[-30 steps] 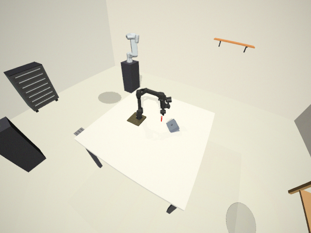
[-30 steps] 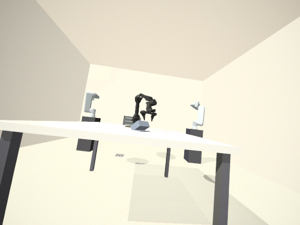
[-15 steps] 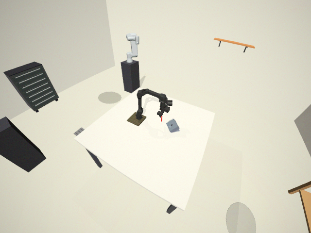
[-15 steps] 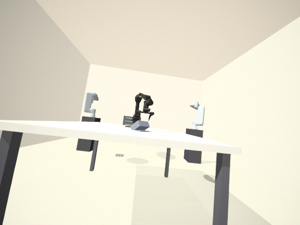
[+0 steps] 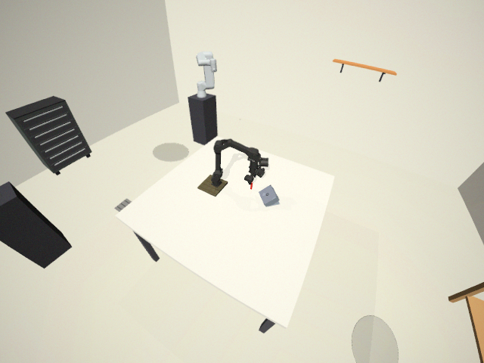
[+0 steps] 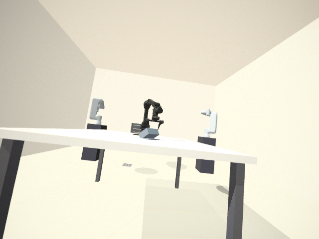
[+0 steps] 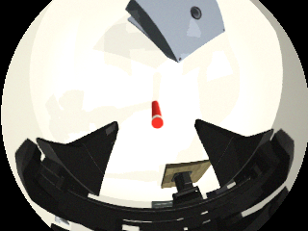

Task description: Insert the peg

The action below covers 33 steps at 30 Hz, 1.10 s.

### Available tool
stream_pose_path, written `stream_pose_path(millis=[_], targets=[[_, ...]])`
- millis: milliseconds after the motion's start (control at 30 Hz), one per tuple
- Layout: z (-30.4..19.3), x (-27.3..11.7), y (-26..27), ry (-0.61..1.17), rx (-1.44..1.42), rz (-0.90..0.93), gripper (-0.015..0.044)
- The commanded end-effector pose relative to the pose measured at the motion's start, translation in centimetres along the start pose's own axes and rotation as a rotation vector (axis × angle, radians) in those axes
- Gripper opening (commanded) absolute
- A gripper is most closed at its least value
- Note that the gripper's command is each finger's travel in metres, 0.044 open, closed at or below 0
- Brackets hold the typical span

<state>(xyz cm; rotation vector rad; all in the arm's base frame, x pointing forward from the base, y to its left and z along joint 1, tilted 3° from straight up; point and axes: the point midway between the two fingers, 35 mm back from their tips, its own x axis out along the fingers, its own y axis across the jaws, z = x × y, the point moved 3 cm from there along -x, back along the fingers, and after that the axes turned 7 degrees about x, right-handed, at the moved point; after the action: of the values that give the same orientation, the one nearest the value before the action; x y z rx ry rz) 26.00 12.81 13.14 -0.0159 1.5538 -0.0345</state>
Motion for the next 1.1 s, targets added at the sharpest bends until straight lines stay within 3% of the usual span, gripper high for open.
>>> stream_pose_path(millis=[0,933,1067], targets=[[-0.1,0.9,0.0,0.009,0.003,-0.001,0.0440],[-0.3,4.8,-0.1,0.010,0.003,-0.001,0.0440],[-0.2,4.5,-0.1,0.003,0.005,-0.002,0.0335]])
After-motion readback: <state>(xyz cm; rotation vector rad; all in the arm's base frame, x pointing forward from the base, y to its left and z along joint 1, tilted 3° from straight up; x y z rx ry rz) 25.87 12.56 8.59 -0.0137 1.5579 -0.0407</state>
